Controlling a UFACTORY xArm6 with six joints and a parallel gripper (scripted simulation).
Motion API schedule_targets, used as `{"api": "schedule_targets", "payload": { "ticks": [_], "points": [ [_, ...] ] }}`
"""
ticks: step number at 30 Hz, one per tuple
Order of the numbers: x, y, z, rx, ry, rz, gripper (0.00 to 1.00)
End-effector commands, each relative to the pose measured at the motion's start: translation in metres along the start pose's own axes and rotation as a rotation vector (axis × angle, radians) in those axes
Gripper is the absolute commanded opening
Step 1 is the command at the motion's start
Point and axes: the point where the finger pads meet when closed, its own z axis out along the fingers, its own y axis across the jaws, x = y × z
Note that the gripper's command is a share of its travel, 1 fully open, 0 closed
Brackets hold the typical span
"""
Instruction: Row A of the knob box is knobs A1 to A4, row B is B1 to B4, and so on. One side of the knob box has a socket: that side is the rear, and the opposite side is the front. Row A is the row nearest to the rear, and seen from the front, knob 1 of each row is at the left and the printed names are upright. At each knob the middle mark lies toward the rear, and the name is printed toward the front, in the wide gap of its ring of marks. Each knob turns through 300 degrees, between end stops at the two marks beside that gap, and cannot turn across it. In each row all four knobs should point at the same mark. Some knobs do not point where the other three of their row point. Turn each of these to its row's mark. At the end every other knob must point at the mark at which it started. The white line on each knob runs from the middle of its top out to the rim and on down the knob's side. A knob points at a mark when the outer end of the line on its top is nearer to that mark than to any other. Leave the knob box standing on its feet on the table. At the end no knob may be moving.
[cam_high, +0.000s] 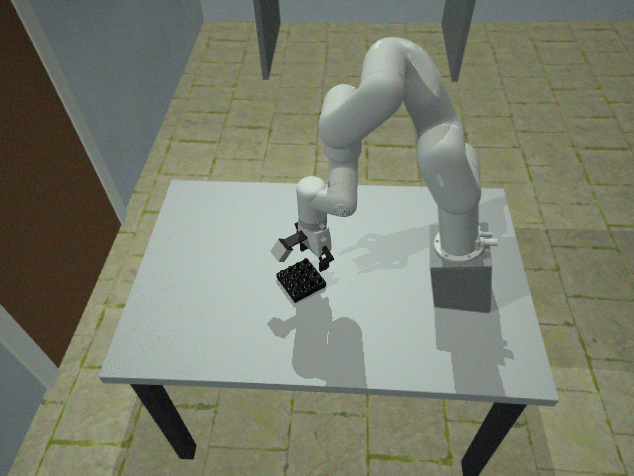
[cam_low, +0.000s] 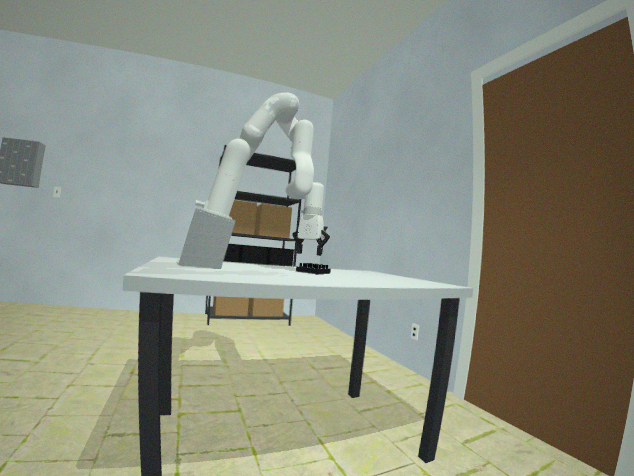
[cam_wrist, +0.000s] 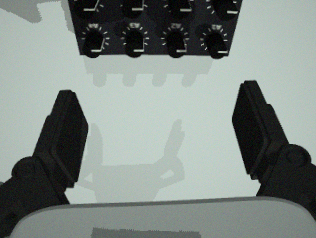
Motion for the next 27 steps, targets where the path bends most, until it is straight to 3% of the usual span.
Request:
{"api": "schedule_targets", "payload": {
  "ticks": [1, 18, 22, 24, 27],
  "points": [
    [0.001, 0.001, -0.001, -0.002, 0.002, 0.000, 1.00],
    [0.002, 0.001, -0.001, -0.002, 0.002, 0.000, 1.00],
    [0.013, 0.011, -0.004, -0.003, 0.001, 0.006, 1.00],
    [0.036, 0.028, -0.011, -0.003, 0.001, 0.018, 1.00],
    [0.048, 0.036, -0.016, -0.003, 0.002, 0.024, 1.00]
  ]
}}
